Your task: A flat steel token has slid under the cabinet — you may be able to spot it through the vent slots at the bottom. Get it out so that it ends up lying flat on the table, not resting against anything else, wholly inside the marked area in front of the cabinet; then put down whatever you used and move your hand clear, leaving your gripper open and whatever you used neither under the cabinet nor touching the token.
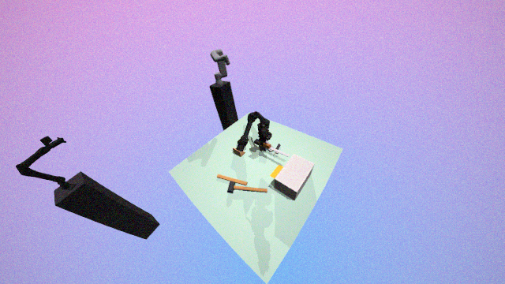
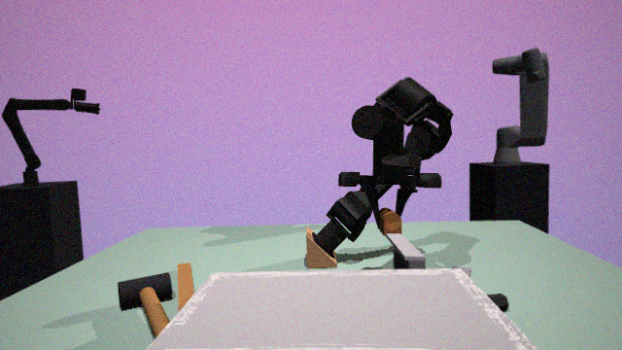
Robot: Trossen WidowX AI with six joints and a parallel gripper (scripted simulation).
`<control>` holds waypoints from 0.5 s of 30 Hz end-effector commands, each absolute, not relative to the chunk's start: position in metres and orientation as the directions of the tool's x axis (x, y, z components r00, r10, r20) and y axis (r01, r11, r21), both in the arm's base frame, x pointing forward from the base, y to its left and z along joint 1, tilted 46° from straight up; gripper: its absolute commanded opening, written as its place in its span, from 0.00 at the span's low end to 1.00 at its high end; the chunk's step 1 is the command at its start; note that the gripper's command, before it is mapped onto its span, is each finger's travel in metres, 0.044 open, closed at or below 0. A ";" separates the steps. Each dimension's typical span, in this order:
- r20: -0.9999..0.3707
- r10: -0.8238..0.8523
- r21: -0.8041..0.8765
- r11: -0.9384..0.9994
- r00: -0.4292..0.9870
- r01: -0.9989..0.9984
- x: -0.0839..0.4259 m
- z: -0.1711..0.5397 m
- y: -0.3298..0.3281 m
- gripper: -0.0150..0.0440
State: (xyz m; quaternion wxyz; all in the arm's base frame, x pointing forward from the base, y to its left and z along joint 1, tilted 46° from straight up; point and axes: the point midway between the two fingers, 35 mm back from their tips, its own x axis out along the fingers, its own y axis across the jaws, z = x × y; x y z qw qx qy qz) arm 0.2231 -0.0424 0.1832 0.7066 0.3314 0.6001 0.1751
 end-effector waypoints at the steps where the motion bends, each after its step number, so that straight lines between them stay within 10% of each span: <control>1: -0.728 0.648 0.682 0.717 0.225 0.145 0.223 0.184 -0.043 0.25; 15: -0.725 0.653 0.685 0.714 0.219 0.144 0.222 0.181 -0.042 0.25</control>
